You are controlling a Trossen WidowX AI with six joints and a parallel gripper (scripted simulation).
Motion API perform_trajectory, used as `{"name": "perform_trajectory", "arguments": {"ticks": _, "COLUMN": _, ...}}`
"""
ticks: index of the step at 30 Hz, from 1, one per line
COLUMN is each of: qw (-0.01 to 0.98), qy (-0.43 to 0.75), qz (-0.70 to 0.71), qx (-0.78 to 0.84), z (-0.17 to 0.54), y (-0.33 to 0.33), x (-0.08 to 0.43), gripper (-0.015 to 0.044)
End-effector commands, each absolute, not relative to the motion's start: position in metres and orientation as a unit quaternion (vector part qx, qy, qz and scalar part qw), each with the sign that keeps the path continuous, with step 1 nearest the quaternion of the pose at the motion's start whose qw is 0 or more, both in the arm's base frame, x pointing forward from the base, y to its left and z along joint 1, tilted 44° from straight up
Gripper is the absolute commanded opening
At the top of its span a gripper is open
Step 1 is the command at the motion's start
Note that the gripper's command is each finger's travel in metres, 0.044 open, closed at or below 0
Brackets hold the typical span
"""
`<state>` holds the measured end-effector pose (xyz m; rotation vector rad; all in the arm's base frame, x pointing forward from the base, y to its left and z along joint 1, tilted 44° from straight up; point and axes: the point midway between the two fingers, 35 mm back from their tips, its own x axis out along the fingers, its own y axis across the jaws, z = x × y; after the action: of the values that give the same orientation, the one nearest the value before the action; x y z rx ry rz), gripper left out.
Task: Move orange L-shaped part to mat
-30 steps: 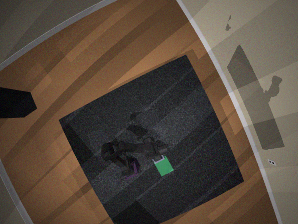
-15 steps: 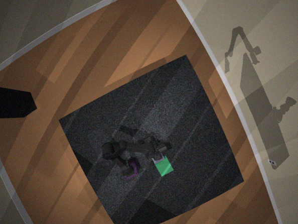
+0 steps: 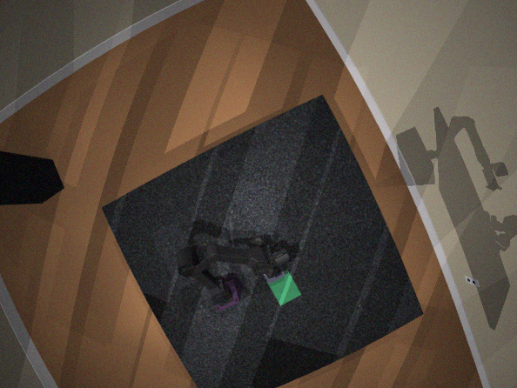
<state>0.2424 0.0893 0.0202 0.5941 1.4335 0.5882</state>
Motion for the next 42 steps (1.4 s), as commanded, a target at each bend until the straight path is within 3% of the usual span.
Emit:
{"name": "perform_trajectory", "arguments": {"ticks": 1, "qw": 0.675, "qy": 0.638, "qz": 0.261, "qx": 0.263, "z": 0.021, "y": 0.089, "x": 0.242, "gripper": 0.018}}
{"name": "perform_trajectory", "arguments": {"ticks": 12, "qw": 0.67, "qy": 0.643, "qz": 0.261, "qx": 0.263, "z": 0.037, "y": 0.087, "x": 0.24, "gripper": 0.018}}
{"name": "perform_trajectory", "arguments": {"ticks": 22, "qw": 0.67, "qy": 0.644, "qz": 0.26, "qx": 0.263, "z": 0.096, "y": 0.015, "x": 0.236, "gripper": 0.018}}
{"name": "perform_trajectory", "arguments": {"ticks": 42, "qw": 0.67, "qy": 0.643, "qz": 0.257, "qx": 0.267, "z": 0.093, "y": 0.017, "x": 0.238, "gripper": 0.018}}
